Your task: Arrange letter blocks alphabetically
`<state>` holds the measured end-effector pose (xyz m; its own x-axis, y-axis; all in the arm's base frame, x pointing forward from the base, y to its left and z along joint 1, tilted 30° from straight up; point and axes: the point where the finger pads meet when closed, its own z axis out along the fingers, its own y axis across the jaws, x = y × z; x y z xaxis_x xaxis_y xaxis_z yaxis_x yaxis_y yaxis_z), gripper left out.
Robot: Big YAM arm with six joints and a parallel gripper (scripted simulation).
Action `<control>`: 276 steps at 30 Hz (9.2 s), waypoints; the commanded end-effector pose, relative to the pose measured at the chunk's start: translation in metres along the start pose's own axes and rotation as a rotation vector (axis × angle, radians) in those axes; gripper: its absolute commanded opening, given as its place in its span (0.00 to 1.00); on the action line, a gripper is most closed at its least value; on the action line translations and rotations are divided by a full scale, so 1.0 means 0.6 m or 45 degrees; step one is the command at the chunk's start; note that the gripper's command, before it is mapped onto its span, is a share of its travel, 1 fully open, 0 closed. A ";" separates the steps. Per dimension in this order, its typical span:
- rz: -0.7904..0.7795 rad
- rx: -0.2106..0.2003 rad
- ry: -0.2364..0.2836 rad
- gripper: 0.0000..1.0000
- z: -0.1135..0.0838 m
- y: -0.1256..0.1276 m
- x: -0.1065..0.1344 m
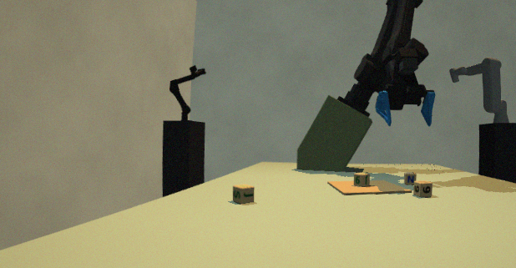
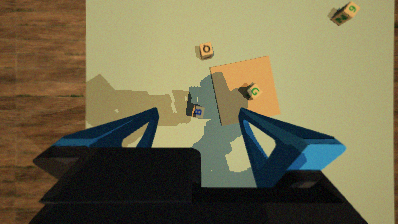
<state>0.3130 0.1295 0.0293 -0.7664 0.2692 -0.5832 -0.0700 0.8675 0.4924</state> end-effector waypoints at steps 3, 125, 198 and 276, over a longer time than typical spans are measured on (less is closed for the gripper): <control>-0.007 -0.031 -0.043 1.00 0.003 0.020 -0.024; -0.036 -0.011 -0.028 1.00 0.042 -0.194 -0.081; -0.055 0.009 -0.058 1.00 0.199 -0.545 -0.348; 0.213 0.071 0.783 1.00 -0.017 0.009 -0.020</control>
<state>0.3173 0.1257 0.0359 -0.9960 0.0790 -0.0410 0.0475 0.8614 0.5057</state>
